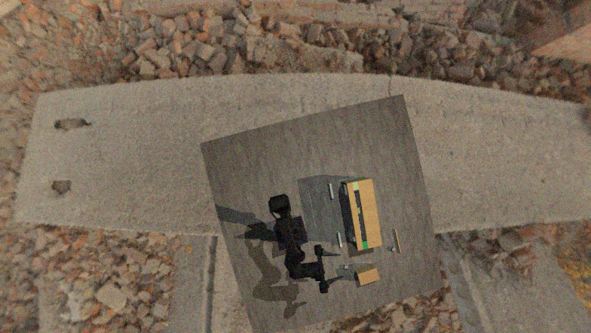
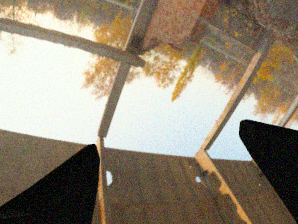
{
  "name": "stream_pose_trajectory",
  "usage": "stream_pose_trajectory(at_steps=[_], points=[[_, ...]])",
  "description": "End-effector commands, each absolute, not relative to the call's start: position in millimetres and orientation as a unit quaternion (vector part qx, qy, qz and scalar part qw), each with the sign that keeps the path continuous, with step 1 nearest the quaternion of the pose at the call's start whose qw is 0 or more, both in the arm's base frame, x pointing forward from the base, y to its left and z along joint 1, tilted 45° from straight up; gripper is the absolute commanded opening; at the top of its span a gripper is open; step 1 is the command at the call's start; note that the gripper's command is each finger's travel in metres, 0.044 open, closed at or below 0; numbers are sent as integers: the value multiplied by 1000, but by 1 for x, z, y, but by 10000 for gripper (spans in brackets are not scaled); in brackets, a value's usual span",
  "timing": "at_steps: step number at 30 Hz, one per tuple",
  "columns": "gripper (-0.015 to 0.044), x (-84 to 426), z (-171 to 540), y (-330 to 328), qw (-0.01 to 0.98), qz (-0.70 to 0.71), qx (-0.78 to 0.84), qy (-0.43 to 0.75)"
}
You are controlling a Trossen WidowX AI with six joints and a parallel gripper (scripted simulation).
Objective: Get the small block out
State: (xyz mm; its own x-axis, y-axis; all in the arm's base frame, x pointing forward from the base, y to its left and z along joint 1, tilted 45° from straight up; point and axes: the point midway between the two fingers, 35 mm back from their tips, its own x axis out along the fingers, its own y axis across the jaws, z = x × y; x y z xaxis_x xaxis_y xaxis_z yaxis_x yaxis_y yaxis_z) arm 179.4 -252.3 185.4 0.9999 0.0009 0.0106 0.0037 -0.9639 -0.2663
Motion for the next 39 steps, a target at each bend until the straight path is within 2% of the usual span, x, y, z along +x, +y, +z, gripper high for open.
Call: stream_pose_trajectory(at_steps=[1, 9, 15, 28, 39], points=[[400, 182, 185, -253, 142, -5, -990, -2], [400, 287, 170, -249, 439, 78, -895, -21], [400, 325, 157, -230, 538, 142, -831, -10], [400, 378, 127, -156, 678, 309, -664, 63], [400, 385, 110, -75, 698, 454, -530, 163]])
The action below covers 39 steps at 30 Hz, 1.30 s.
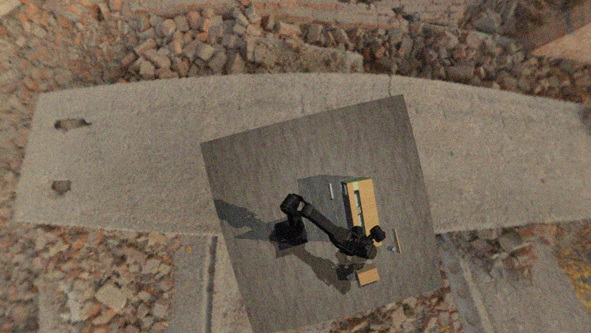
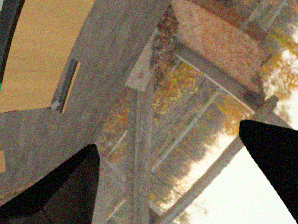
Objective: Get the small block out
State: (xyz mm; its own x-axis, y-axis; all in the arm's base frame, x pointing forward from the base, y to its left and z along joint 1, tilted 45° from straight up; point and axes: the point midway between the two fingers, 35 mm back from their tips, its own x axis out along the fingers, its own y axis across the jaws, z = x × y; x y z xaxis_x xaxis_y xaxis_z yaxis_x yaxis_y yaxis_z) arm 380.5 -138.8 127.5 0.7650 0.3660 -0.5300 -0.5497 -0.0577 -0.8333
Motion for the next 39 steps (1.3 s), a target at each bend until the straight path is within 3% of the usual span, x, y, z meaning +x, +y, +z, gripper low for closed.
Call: stream_pose_trajectory(at_steps=[1, 18, 39], points=[[400, 384, 109, -67, 695, 467, -518, 174], [400, 322, 118, 41, 556, 633, -378, 383], [400, 321, 113, 48, 554, 634, -378, 386]])
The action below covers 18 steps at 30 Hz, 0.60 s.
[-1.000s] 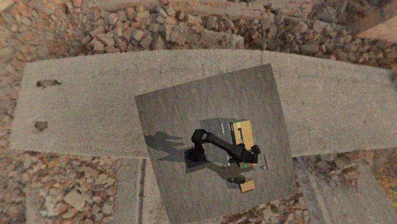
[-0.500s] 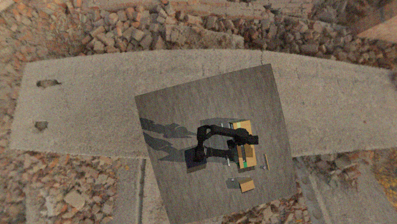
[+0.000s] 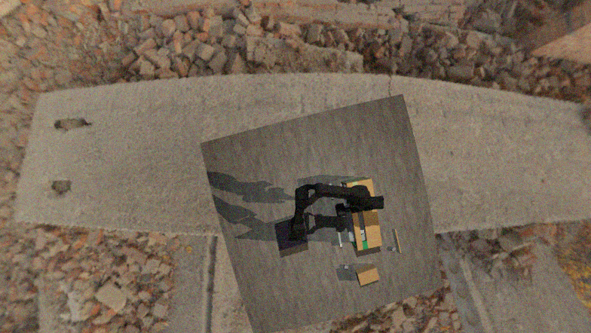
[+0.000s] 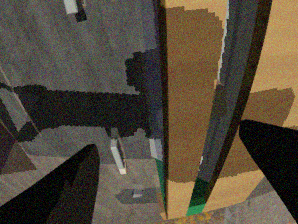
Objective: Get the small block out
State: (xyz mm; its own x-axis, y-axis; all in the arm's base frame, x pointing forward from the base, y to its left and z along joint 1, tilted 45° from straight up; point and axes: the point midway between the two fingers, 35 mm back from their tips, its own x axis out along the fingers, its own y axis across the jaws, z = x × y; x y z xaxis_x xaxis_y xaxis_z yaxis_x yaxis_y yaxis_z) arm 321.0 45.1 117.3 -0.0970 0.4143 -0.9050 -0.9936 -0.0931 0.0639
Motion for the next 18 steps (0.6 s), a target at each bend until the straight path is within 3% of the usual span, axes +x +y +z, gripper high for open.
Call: stream_pose_trajectory(at_steps=[1, 18], points=[[400, 321, 112, 49, 554, 634, -378, 386], [400, 320, 94, 70, 554, 634, -378, 385]])
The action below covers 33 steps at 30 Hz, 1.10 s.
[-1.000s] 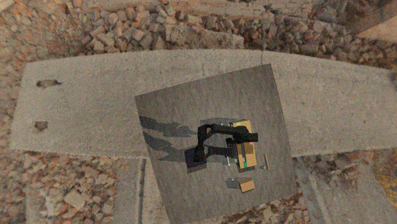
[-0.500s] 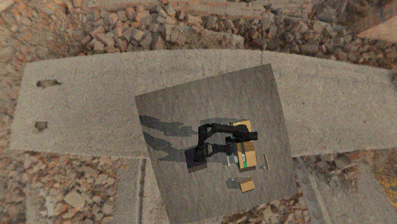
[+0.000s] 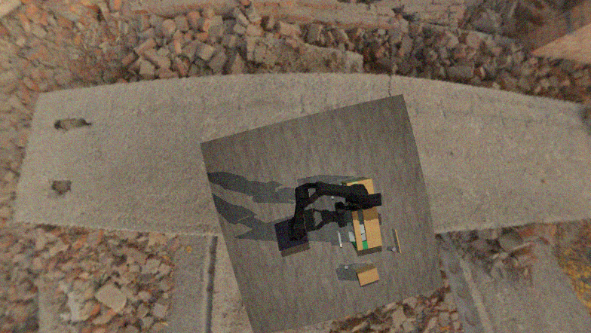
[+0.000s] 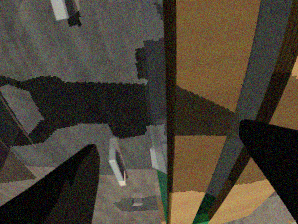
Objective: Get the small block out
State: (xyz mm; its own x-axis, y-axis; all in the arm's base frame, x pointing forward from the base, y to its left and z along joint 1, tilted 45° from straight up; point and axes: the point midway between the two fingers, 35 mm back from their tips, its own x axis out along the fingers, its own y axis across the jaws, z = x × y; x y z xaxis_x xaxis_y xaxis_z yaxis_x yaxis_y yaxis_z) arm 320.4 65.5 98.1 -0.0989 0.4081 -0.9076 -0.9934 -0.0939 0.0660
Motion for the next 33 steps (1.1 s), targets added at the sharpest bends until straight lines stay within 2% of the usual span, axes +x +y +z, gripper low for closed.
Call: stream_pose_trajectory(at_steps=[1, 26, 33], points=[[400, 320, 93, 71, 554, 634, -378, 385], [400, 313, 67, 101, 555, 634, -377, 384], [400, 314, 63, 90, 553, 634, -380, 384]])
